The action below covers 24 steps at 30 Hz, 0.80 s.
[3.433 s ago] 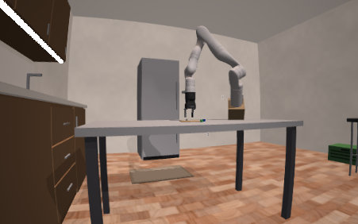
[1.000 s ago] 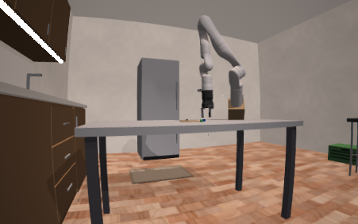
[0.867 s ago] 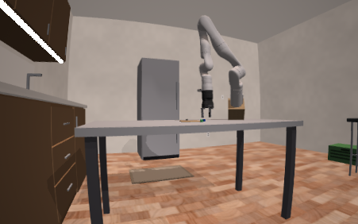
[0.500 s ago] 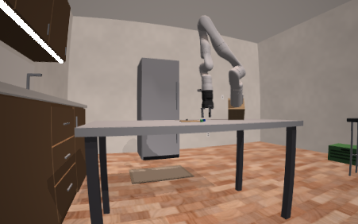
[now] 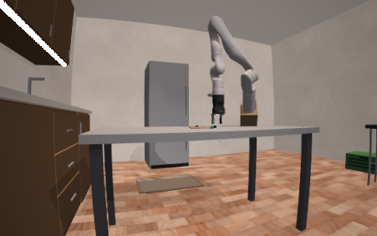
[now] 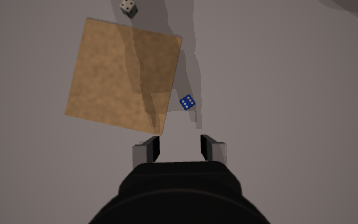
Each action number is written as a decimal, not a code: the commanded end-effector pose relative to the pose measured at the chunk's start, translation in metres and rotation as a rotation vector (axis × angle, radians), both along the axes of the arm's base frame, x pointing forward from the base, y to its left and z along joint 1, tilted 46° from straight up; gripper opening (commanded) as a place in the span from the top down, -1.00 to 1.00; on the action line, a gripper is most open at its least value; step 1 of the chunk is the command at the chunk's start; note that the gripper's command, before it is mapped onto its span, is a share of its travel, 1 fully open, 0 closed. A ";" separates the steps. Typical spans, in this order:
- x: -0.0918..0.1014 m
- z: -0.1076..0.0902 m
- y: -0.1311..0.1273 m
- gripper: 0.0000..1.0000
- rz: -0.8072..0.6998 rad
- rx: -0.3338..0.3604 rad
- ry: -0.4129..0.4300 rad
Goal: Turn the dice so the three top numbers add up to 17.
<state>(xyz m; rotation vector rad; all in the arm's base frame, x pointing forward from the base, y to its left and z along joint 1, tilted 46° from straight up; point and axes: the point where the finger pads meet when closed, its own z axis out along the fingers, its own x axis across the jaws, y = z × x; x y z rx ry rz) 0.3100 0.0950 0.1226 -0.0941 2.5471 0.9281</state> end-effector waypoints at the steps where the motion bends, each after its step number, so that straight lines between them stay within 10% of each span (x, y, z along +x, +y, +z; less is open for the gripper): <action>1: 0.004 0.007 0.005 -1.00 -0.002 -0.004 -0.008; 24: 0.030 0.058 0.049 -1.00 -0.014 -0.022 0.001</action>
